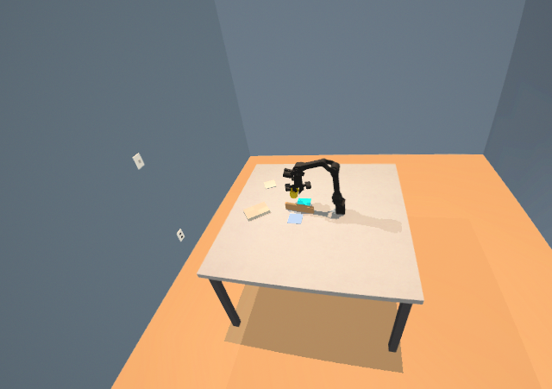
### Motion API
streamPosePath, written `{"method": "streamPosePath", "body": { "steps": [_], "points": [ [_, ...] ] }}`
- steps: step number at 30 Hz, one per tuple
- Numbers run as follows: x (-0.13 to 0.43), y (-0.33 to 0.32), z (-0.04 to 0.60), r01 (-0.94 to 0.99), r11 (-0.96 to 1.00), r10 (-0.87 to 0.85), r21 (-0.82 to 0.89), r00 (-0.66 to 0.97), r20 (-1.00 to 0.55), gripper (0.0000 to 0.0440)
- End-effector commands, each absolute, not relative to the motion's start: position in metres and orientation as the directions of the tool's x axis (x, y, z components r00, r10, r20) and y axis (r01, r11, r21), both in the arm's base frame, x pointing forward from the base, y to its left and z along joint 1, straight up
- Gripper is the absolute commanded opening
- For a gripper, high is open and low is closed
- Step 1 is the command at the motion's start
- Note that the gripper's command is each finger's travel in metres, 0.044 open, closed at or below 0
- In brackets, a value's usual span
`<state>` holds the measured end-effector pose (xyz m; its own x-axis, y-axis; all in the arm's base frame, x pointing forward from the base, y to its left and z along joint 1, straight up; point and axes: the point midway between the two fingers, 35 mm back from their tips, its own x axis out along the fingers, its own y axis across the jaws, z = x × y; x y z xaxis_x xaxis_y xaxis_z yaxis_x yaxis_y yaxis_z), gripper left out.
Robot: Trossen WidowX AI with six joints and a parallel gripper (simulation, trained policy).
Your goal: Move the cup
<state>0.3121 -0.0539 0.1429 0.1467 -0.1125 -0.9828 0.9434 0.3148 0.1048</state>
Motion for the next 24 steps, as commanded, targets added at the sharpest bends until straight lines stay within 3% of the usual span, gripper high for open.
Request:
{"method": "streamPosePath", "body": {
  "steps": [1, 16, 24],
  "points": [
    [0.309, -0.061, 0.136, 0.947, 0.305, -0.120, 0.103, 0.145, -0.982, 0.0000],
    [0.292, -0.079, 0.102, 0.961, 0.256, -0.130, 0.104, 0.141, -0.981, 0.0004],
    [0.278, -0.081, 0.083, 0.968, 0.236, -0.130, 0.088, 0.121, -0.984, 0.0028]
  ]
}}
